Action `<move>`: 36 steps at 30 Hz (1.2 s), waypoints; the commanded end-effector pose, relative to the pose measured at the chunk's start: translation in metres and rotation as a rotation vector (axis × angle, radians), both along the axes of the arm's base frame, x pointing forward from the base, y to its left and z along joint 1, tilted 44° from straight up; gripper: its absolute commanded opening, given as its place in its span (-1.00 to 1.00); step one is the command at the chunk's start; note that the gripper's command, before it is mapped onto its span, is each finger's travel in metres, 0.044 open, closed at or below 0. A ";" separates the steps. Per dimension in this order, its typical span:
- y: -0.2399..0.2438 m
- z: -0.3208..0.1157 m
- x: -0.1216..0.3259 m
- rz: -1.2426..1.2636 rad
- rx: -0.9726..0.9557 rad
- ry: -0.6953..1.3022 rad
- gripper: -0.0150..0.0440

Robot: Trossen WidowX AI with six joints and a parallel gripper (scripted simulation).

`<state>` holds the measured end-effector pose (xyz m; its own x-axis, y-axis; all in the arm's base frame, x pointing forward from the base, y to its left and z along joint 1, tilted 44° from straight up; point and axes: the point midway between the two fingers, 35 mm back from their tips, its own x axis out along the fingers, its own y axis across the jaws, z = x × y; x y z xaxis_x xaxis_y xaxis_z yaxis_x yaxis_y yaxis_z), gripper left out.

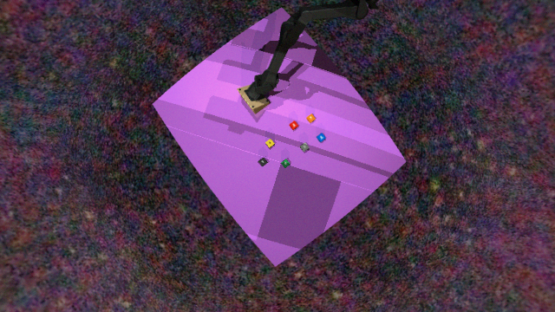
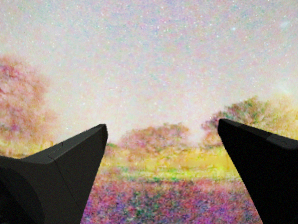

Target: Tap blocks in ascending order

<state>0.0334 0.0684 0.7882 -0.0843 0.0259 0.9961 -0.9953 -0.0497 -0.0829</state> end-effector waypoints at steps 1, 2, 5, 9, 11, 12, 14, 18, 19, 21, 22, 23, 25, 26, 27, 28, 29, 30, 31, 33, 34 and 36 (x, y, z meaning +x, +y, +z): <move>0.002 0.000 0.002 -0.008 -0.007 0.005 0.86; 0.010 -0.002 0.009 -0.033 -0.027 0.022 0.86; 0.057 -0.016 0.059 -0.205 -0.172 0.131 0.86; 0.083 -0.028 0.091 -0.300 -0.262 0.186 0.86; 0.098 -0.038 0.114 -0.362 -0.324 0.221 0.86; 0.106 -0.043 0.127 -0.395 -0.359 0.240 0.86; 0.121 -0.057 0.155 -0.463 -0.433 0.280 0.86; 0.144 -0.090 0.214 -0.591 -0.586 0.361 0.86; 0.148 -0.099 0.228 -0.621 -0.624 0.381 0.86; 0.154 -0.118 0.257 -0.677 -0.699 0.422 0.86; 0.156 -0.128 0.270 -0.703 -0.736 0.442 0.86; 0.157 -0.139 0.284 -0.728 -0.773 0.462 0.86; 0.158 -0.160 0.311 -0.775 -0.846 0.502 0.86; 0.157 -0.171 0.323 -0.797 -0.883 0.523 0.86; 0.156 -0.182 0.336 -0.818 -0.919 0.543 0.86; 0.154 -0.194 0.349 -0.837 -0.956 0.564 0.86; 0.152 -0.206 0.361 -0.856 -0.993 0.585 0.86; 0.150 -0.218 0.373 -0.874 -1.030 0.606 0.86; 0.146 -0.230 0.384 -0.890 -1.066 0.628 0.86; 0.139 -0.255 0.406 -0.920 -1.141 0.671 0.86; 0.134 -0.268 0.416 -0.933 -1.178 0.693 0.86; 0.123 -0.294 0.436 -0.955 -1.252 0.738 0.86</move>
<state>0.4355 0.2045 0.5404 0.7975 0.5307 0.2868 -0.5584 0.8294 0.0180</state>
